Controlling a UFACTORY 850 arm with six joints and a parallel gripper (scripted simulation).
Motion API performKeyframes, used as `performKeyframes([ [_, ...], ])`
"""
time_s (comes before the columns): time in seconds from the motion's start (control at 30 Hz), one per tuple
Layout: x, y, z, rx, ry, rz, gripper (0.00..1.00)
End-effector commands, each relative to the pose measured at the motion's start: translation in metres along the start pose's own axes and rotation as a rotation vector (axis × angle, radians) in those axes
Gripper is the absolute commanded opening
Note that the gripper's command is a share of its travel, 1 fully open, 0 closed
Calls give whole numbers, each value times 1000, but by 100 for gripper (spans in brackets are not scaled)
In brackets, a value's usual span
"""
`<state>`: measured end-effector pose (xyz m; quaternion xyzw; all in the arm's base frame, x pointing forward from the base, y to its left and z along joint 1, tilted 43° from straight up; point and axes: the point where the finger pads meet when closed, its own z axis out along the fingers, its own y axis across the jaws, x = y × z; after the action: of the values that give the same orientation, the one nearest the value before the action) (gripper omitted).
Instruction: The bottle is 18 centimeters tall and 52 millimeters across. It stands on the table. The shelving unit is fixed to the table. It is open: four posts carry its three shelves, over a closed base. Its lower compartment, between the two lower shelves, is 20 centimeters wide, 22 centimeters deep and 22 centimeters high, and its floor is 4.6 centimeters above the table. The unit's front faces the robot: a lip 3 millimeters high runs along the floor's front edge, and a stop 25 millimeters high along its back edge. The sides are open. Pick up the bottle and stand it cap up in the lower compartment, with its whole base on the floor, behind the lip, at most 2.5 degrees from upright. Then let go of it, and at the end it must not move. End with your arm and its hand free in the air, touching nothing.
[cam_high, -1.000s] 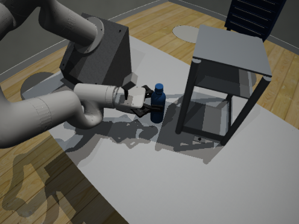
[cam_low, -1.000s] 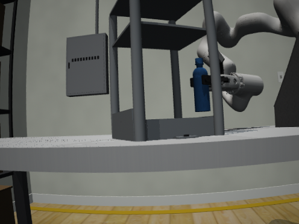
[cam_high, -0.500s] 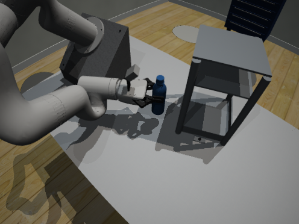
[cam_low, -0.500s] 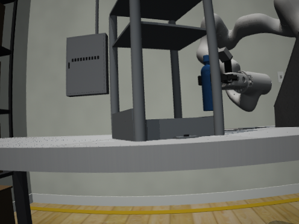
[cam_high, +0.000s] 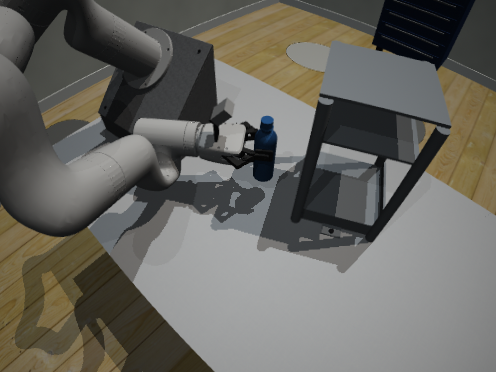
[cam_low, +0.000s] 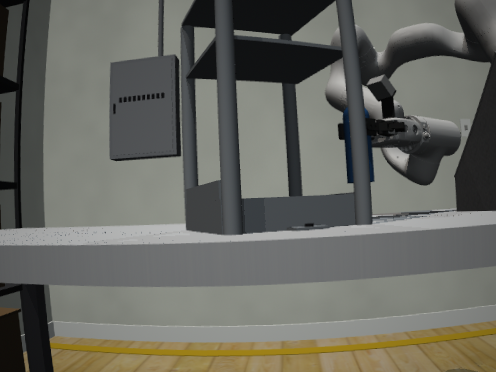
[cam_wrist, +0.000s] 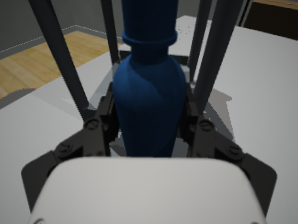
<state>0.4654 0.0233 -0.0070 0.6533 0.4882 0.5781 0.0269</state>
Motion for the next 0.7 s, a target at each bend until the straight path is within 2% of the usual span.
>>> performKeyframes([
  [0.0, 0, -8, 0, 0, 1, 0, 0],
  [0.67, 0, -23, 0, 0, 1, 0, 0],
])
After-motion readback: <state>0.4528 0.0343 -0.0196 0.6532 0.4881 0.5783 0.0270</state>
